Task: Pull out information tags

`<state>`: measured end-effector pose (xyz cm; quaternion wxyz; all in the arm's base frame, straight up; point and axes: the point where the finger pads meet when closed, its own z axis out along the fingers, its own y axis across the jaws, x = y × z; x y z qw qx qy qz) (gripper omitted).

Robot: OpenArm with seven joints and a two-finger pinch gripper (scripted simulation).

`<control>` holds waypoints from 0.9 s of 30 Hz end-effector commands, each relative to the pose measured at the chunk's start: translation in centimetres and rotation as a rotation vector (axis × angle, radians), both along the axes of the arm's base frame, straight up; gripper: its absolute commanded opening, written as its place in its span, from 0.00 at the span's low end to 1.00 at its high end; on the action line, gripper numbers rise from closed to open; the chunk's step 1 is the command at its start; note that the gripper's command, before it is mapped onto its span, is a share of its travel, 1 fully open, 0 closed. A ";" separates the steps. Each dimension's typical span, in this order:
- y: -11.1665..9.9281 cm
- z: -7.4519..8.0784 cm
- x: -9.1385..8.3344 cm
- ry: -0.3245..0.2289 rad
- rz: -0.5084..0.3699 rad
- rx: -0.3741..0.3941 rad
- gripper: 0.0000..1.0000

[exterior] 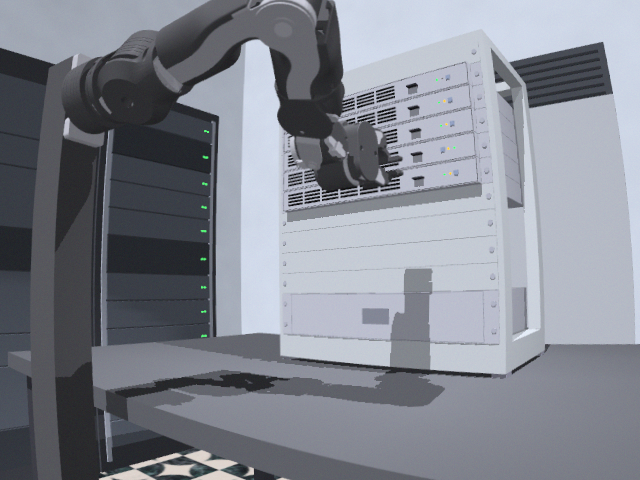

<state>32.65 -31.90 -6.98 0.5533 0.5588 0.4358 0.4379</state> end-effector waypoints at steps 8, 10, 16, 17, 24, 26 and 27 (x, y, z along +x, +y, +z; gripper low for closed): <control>-0.1 0.4 0.0 -0.003 0.000 0.000 0.10; -0.2 0.5 0.0 -0.003 0.000 0.000 0.10; -0.2 0.5 0.0 -0.003 -0.001 -0.001 0.10; -0.2 0.5 0.0 -0.003 -0.001 -0.001 0.10; -0.2 0.5 0.0 -0.003 -0.001 -0.001 0.10; -0.2 0.5 0.0 -0.003 -0.001 -0.001 0.10; -0.2 0.5 0.0 -0.003 -0.001 -0.001 0.10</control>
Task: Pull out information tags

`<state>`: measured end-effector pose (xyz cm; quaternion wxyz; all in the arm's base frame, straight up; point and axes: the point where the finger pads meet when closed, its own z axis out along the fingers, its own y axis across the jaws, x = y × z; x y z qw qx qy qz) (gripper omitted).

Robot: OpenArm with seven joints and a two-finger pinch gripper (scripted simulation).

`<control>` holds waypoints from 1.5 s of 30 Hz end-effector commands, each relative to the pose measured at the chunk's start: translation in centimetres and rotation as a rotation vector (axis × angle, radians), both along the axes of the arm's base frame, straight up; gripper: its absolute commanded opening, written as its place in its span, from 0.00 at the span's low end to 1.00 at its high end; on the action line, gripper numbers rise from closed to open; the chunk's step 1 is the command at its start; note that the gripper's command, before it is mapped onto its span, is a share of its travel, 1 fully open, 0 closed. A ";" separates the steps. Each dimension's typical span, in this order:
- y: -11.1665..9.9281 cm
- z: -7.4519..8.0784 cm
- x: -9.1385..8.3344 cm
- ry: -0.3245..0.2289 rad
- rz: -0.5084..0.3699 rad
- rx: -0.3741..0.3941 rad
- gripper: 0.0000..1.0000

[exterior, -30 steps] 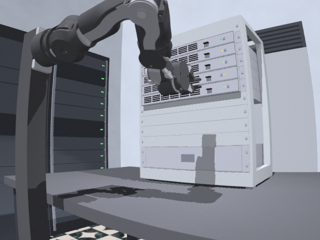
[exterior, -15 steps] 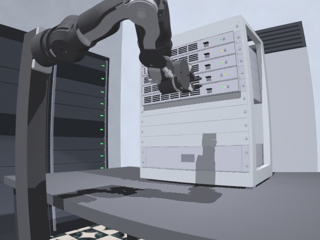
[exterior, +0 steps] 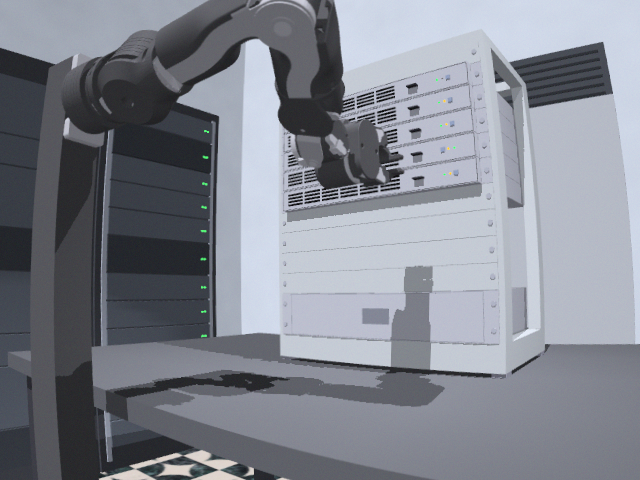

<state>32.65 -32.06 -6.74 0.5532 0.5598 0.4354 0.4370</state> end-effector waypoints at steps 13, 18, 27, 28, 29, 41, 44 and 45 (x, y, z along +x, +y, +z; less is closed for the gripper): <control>-0.4 0.2 1.3 -0.004 0.000 -0.001 0.10; -0.7 0.3 2.7 -0.005 0.003 0.000 0.10; -1.1 0.5 5.3 -0.015 0.006 -0.002 0.10; -1.2 0.5 5.6 -0.015 0.006 -0.002 0.10; -1.3 0.5 6.0 -0.015 0.006 -0.002 0.10; -2.0 0.5 9.0 -0.014 0.006 -0.001 0.10; -2.0 0.5 9.2 -0.014 0.006 0.000 0.10; -2.0 0.4 9.2 -0.014 0.006 0.000 0.10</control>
